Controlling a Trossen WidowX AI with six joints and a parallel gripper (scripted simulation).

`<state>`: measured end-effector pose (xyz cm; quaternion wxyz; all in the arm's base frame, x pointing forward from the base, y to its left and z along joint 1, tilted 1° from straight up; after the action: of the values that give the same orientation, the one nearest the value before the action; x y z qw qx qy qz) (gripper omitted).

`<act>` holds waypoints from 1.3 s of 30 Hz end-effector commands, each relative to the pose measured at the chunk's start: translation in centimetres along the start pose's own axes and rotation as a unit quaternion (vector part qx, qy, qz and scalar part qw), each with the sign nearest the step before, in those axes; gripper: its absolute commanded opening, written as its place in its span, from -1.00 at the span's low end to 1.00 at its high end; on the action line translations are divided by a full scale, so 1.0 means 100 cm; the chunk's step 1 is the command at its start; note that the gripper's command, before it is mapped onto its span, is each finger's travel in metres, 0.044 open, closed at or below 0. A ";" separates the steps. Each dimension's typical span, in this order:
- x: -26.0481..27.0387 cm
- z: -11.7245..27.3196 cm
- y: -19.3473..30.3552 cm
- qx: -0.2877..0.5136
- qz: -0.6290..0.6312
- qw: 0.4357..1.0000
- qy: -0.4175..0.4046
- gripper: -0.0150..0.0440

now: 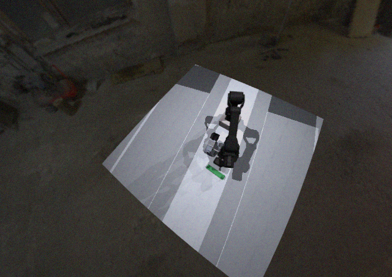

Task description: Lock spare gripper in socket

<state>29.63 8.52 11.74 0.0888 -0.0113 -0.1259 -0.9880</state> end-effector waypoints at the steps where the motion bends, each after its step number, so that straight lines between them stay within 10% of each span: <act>1: 0.001 0.000 0.003 -0.001 0.001 1.000 0.001 -0.49; 39: 0.006 -0.008 0.029 -0.002 0.003 1.000 -0.005 -0.49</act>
<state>29.58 5.64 11.74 0.0900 -0.0173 -0.1236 -0.9881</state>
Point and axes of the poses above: the point midway between the two fingers, 35 mm back from their tips, its own z axis back along the fingers, its own x axis across the jaws, y = z × x, the point moved 10 cm from there along z, back along the fingers, and after that the axes turned 14 degrees about z, right-handed, at the moved point
